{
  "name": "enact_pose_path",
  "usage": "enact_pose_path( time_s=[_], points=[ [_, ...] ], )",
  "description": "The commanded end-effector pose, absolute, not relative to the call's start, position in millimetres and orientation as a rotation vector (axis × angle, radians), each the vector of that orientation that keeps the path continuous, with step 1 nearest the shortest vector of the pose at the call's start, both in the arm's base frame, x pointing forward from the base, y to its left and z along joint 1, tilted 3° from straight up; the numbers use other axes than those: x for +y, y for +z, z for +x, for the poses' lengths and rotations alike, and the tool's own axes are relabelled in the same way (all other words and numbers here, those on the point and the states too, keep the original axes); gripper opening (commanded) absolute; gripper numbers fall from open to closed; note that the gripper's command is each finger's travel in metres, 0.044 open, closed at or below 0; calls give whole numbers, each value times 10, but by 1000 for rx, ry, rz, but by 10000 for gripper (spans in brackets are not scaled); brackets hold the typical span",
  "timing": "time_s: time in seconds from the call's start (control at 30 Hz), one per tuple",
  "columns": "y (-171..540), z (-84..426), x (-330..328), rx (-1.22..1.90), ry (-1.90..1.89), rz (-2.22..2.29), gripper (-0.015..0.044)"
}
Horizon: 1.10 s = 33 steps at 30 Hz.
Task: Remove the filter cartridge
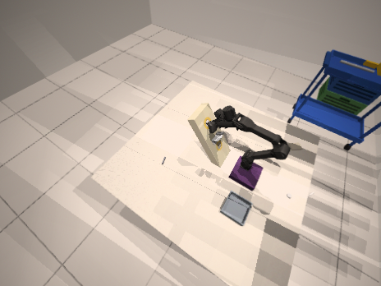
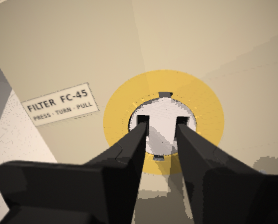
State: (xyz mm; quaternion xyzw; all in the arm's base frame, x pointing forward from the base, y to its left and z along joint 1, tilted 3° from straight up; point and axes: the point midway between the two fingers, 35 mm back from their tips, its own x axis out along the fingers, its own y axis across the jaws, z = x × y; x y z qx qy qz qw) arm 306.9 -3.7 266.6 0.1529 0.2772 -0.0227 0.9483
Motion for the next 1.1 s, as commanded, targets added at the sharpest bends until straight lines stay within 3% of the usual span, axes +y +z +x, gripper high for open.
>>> enact_pose_path(
  time_s=[0.0,1.07],
  points=[
    [2652,3092,-42,563,-51,314,99],
    [2588,3197,-37,562,-51,314,99]
  ],
)
